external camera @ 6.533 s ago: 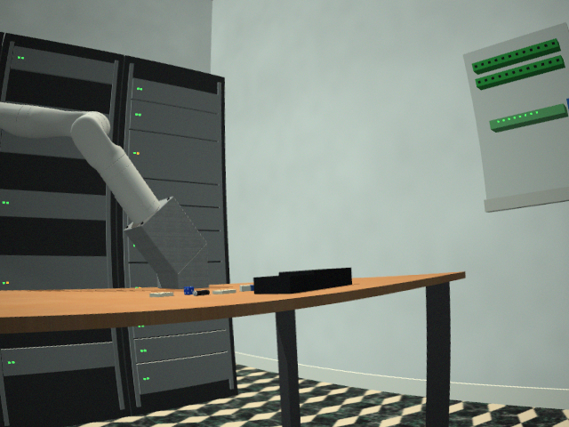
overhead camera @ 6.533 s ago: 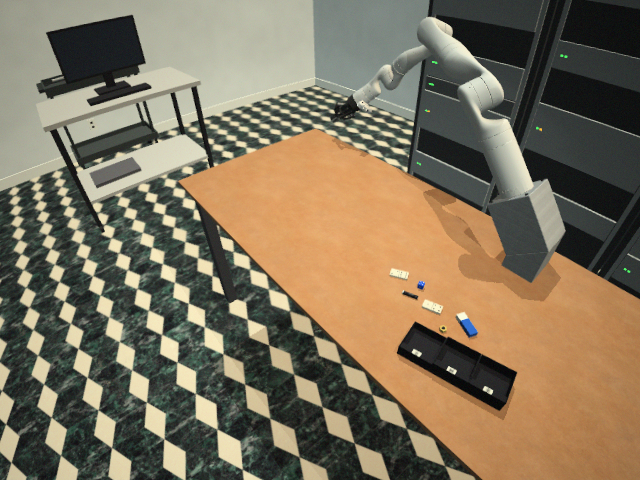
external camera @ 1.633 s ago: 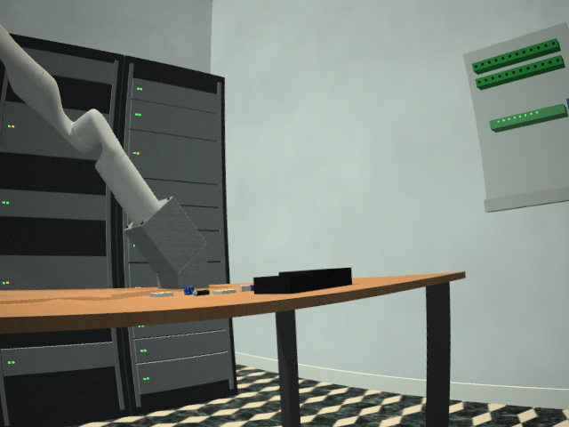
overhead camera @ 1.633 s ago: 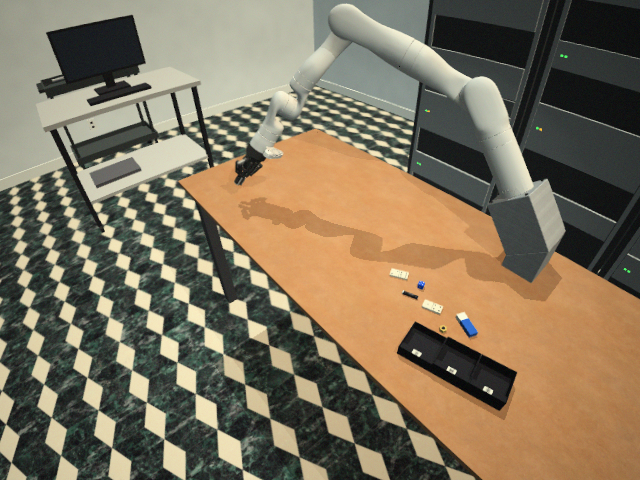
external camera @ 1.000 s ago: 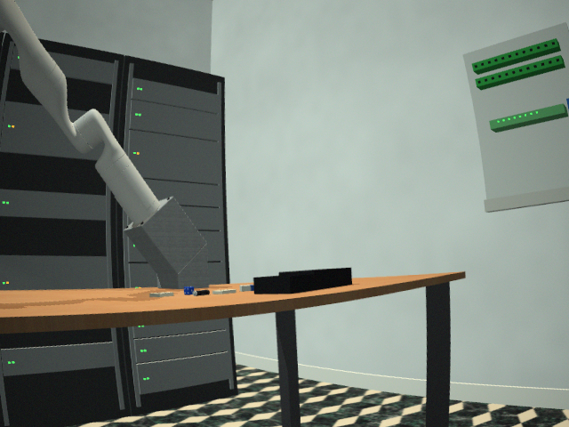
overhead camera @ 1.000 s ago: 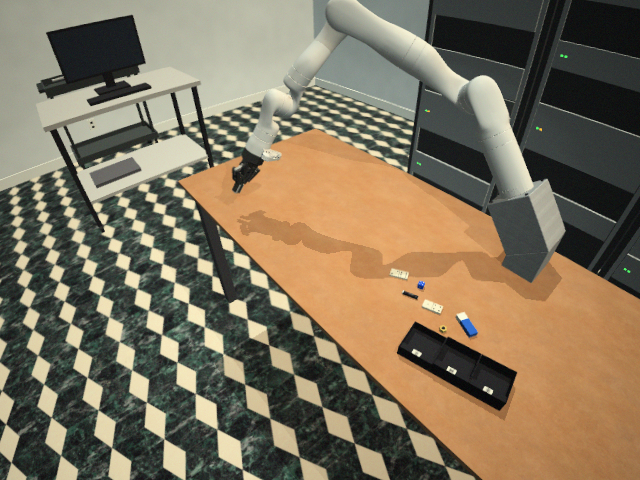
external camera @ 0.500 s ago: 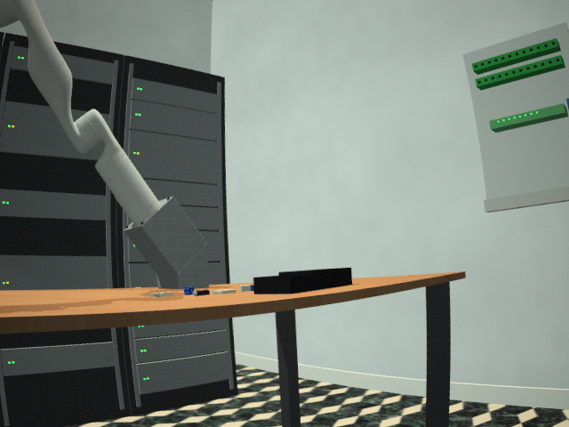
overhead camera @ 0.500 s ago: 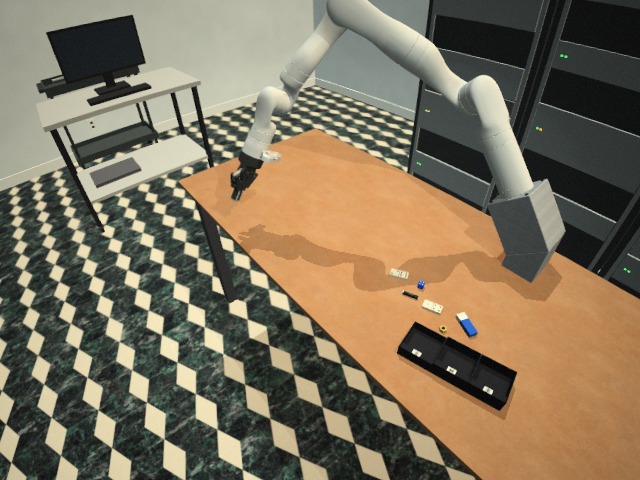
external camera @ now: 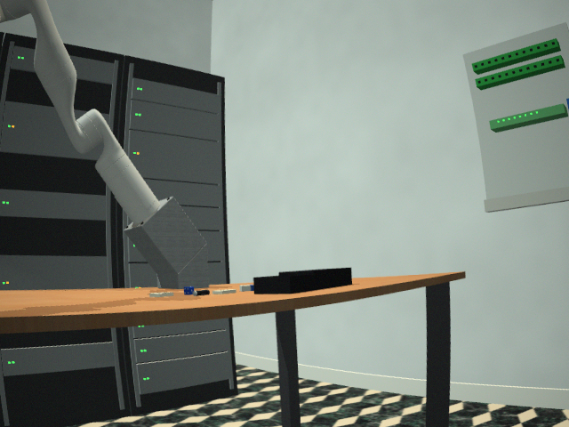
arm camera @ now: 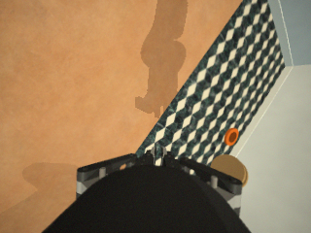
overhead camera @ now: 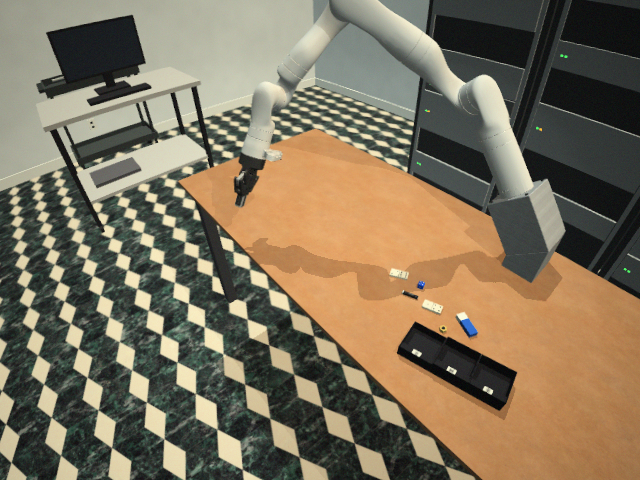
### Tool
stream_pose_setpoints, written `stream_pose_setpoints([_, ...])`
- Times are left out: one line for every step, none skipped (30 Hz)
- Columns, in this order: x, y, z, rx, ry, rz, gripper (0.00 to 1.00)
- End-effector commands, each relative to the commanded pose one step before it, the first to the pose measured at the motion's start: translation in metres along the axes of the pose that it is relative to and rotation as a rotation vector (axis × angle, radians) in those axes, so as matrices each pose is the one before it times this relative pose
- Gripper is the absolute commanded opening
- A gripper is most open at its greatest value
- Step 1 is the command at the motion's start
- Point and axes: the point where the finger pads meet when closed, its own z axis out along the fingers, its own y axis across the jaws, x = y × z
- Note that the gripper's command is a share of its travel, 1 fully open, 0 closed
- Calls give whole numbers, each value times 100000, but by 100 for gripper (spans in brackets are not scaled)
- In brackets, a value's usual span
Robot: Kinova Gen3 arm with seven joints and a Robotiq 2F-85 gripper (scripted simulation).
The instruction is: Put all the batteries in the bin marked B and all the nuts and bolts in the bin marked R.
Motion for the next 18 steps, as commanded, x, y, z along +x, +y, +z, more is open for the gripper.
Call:
stream_pose_setpoints([567, 2447, -423, -1625, 1202, -2262, 9])
stream_pose_setpoints([484, 671, -93, -2, 4, 0, 9])
stream_pose_setpoints([485, 671, -94, -2, 3, 0, 9])
stream_pose_setpoints([0, 0, 0, 0, 0, 0, 9])
stream_pose_setpoints([0, 0, 0, 0, 0, 0, 9])
stream_pose_setpoints([392, 546, -77, 0, 3, 1, 9])
stream_pose_setpoints([0, 1, 0, 1, 0, 0, 9])
stream_pose_setpoints([0, 1, -1, 1, 0, 0, 9])
stream_pose_setpoints([528, 632, -159, -1151, 3524, -3352, 9])
stream_pose_setpoints([500, 652, -129, -1151, 3529, -3352, 9])
stream_pose_setpoints([496, 667, -105, -305, 931, -885, 9])
stream_pose_setpoints([479, 671, -94, -2, 5, 0, 9])
stream_pose_setpoints([482, 671, -95, -2, 4, 0, 9])
stream_pose_setpoints([484, 671, -96, -2, 3, 0, 9])
stream_pose_setpoints([431, 598, -86, -1, 3, 0, 9])
stream_pose_setpoints([0, 2, -1, 1, 0, 0, 9])
stream_pose_setpoints([0, 1, -1, 1, 0, 0, 9])
stream_pose_setpoints([0, 1, 0, 0, 0, 0, 9])
